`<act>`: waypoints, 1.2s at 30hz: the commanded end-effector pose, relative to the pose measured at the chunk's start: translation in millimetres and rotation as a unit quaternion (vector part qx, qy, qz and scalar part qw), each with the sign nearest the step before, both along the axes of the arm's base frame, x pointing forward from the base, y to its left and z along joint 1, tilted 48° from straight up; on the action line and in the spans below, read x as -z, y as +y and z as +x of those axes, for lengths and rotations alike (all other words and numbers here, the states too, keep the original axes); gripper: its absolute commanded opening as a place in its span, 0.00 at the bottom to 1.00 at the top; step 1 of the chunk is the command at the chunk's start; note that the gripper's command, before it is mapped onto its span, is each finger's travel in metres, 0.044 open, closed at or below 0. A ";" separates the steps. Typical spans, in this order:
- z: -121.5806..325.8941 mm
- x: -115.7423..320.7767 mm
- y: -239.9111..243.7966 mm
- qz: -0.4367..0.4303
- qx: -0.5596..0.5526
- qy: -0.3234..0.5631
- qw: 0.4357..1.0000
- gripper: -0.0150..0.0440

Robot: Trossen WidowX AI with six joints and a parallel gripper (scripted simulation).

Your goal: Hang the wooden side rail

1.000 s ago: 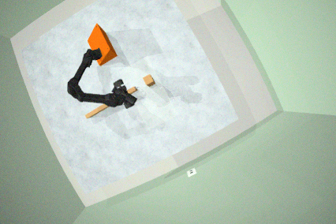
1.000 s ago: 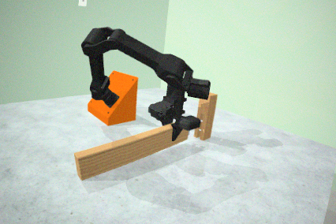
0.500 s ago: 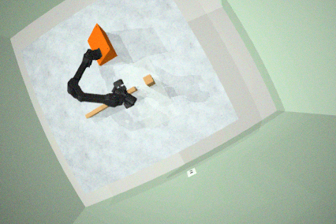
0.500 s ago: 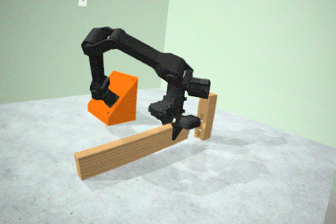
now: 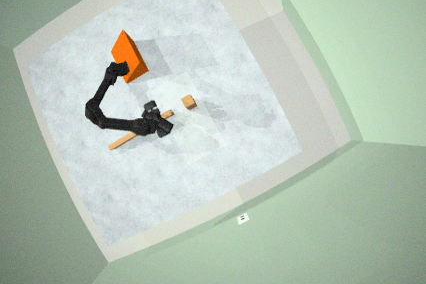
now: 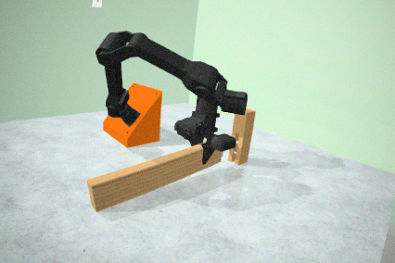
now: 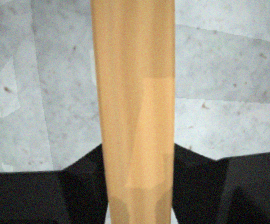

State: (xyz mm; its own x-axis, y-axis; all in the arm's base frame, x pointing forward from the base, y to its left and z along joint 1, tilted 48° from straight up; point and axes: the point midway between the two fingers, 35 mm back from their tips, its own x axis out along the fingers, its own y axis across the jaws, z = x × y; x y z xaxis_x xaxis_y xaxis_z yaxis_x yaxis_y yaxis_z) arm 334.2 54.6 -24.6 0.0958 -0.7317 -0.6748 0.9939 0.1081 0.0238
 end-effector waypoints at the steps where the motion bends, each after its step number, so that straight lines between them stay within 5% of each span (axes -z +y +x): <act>1: 0.8 -1.8 4.5 0.001 -0.003 -0.004 1.000 0.25; 36: 2.5 -1.3 6.8 0.001 -0.003 -0.004 1.000 0.25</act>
State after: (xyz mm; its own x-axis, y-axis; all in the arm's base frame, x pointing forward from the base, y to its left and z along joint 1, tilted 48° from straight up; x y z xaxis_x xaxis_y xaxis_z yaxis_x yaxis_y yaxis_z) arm 334.9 57.7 -23.9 0.0958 -0.7328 -0.6736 0.9939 0.1076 0.0244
